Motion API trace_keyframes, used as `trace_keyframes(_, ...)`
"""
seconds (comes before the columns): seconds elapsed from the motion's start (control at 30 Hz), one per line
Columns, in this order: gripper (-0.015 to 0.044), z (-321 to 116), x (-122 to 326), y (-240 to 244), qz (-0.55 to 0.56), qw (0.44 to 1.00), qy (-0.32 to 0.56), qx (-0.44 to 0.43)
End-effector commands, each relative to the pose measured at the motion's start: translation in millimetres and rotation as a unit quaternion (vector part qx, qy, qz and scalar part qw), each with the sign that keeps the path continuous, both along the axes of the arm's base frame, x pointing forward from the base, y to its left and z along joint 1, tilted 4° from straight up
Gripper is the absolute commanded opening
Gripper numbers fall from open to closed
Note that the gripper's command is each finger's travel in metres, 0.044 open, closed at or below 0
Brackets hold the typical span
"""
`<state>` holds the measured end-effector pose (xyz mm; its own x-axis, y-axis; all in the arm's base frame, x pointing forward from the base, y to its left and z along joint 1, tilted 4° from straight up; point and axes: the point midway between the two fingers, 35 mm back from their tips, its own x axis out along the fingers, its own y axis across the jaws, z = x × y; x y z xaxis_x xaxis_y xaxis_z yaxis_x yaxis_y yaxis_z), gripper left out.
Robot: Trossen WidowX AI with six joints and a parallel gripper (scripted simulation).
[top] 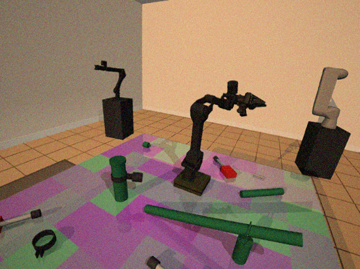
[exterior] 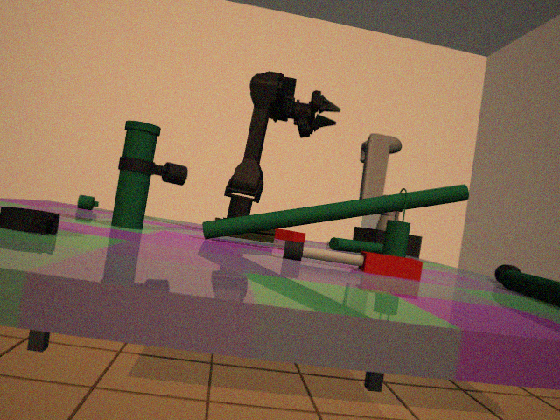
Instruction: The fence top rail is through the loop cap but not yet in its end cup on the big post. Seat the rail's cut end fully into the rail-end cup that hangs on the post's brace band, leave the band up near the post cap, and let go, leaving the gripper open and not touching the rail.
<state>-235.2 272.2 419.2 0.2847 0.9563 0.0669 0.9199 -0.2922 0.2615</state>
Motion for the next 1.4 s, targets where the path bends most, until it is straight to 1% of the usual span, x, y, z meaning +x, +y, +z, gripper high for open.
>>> trace_keyframes(0.0,0.0426,1,1,2,0.000,1.000,-0.003,0.001)
trace_keyframes(0.03,0.0440,5,4,7,0.002,1.000,-0.012,0.004)
trace_keyframes(0.07,0.0440,9,11,16,-0.002,0.999,-0.033,0.005)
trace_keyframes(0.17,0.0440,10,46,48,-0.043,0.990,-0.132,-0.022)
trace_keyframes(0.3,0.0440,6,101,84,-0.097,0.958,-0.257,-0.079)
trace_keyframes(0.47,0.0440,-2,176,111,-0.143,0.892,-0.393,-0.171)
trace_keyframes(0.63,0.0440,-16,255,120,-0.166,0.804,-0.498,-0.278)
trace_keyframes(0.7,0.0440,-21,284,115,-0.179,0.767,-0.525,-0.323)
trace_keyframes(0.83,0.0440,-28,321,108,-0.183,0.719,-0.555,-0.377)
trace_keyframes(0.97,0.0440,-44,378,90,-0.168,0.643,-0.588,-0.461)
trace_keyframes(1.13,0.0440,-60,447,45,-0.160,0.585,-0.576,-0.547)
trace_keyframes(1.3,0.0440,-80,491,2,-0.109,0.513,-0.580,-0.624)
trace_keyframes(1.37,0.0440,-90,509,-22,-0.078,0.481,-0.576,-0.656)
